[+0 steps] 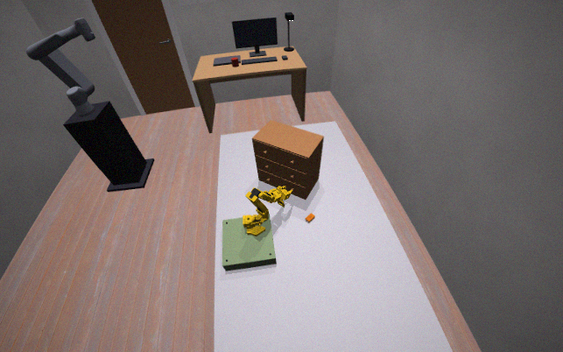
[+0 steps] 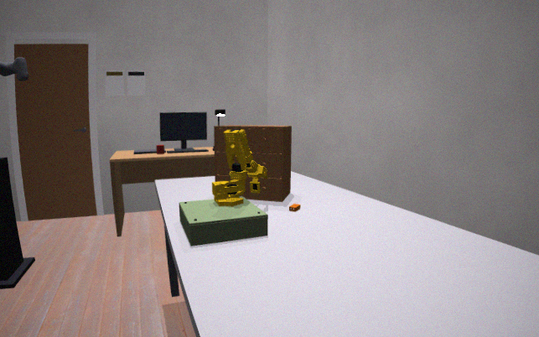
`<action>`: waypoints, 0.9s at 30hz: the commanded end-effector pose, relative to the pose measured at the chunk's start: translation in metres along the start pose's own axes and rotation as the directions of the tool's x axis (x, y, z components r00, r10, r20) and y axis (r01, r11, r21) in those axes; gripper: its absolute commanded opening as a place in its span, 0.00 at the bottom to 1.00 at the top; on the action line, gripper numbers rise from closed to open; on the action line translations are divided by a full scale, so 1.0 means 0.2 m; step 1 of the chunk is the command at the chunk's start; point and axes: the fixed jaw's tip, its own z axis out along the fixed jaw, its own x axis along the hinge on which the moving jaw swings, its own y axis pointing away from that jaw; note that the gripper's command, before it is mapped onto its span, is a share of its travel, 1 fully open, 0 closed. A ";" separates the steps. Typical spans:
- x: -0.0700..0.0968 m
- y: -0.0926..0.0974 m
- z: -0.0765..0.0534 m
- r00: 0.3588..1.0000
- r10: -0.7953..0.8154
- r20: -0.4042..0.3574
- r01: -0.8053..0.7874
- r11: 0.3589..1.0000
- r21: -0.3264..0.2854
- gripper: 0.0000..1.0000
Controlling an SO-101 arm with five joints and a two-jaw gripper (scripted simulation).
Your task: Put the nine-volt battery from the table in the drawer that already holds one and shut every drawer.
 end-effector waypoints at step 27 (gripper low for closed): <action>-0.16 -0.02 0.11 1.000 -0.003 -0.020 0.004 1.000 0.015 0.21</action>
